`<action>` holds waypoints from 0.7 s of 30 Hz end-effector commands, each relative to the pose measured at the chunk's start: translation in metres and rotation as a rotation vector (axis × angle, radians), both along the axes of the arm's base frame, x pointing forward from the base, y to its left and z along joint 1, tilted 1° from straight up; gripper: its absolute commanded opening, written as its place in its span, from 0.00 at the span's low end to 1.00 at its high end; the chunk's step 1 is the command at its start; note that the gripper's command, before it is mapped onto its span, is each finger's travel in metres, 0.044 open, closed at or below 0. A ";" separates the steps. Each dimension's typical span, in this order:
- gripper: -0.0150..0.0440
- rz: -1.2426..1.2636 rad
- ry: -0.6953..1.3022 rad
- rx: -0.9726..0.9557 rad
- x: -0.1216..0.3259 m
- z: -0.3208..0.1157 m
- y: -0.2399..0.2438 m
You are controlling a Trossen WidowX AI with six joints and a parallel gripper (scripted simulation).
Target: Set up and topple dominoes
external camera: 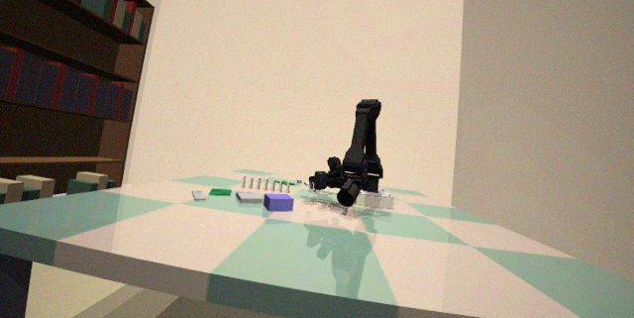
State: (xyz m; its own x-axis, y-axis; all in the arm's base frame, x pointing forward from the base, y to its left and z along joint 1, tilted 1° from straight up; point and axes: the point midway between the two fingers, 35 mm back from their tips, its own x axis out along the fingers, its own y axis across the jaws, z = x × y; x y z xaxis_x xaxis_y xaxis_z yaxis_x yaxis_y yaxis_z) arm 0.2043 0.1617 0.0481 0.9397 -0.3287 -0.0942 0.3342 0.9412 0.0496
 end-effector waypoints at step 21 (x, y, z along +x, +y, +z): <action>0.52 0.000 0.000 -0.014 0.002 -0.039 -0.005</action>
